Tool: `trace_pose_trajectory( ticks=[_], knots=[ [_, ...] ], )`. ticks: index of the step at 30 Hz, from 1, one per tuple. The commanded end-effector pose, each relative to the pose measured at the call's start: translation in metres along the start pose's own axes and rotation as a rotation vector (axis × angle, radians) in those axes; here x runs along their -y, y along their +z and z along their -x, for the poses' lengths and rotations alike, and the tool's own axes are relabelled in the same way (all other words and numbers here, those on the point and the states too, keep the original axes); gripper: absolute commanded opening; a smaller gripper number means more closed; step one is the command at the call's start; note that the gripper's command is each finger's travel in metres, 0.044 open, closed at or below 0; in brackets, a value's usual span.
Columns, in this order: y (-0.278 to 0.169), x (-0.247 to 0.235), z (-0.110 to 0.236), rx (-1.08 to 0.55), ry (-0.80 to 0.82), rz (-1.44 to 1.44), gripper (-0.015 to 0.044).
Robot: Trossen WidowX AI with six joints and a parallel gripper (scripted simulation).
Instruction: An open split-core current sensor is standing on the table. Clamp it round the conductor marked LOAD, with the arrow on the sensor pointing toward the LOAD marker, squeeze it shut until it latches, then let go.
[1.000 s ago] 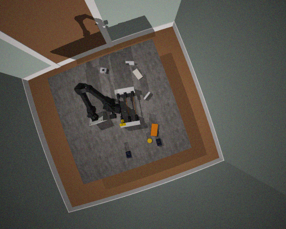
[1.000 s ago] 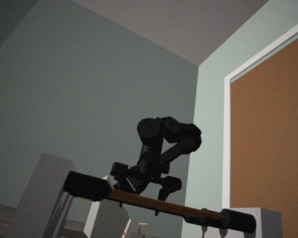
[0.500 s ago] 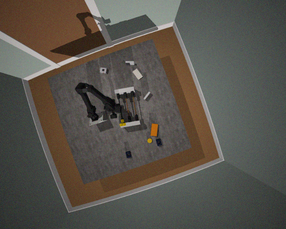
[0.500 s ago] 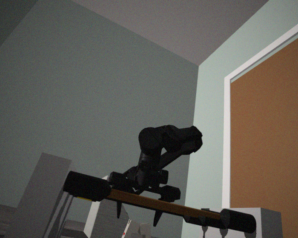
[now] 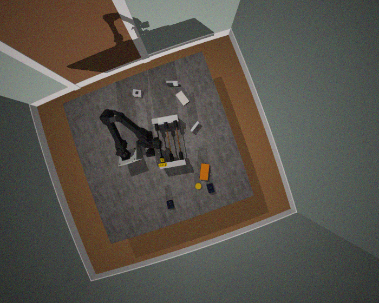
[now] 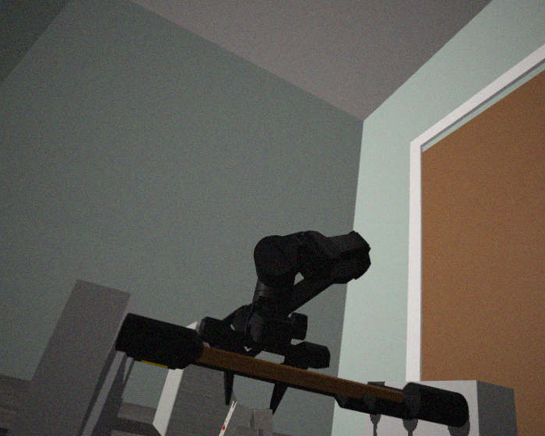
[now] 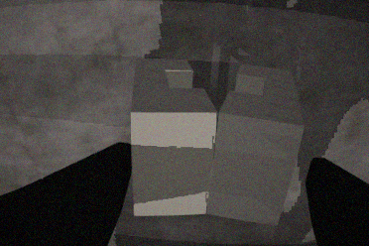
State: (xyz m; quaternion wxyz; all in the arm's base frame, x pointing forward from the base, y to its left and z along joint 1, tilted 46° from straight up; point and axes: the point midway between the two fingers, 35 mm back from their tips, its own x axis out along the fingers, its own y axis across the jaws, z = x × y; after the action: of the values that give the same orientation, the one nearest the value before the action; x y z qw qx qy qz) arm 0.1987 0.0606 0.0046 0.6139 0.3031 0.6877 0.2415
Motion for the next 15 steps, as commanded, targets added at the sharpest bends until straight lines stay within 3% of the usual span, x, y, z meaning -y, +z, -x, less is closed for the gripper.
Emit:
trace_pose_trajectory(
  ticks=[1, 7, 15],
  knots=[
    [0.0, 0.0, 0.0, 0.0, -0.001, 0.003, 0.0249],
    [0.0, 0.0, 0.0, 0.0, -0.001, 0.003, 0.0209],
    [0.007, 0.002, 0.027, 0.004, -0.011, 0.0, 0.0]
  ],
)
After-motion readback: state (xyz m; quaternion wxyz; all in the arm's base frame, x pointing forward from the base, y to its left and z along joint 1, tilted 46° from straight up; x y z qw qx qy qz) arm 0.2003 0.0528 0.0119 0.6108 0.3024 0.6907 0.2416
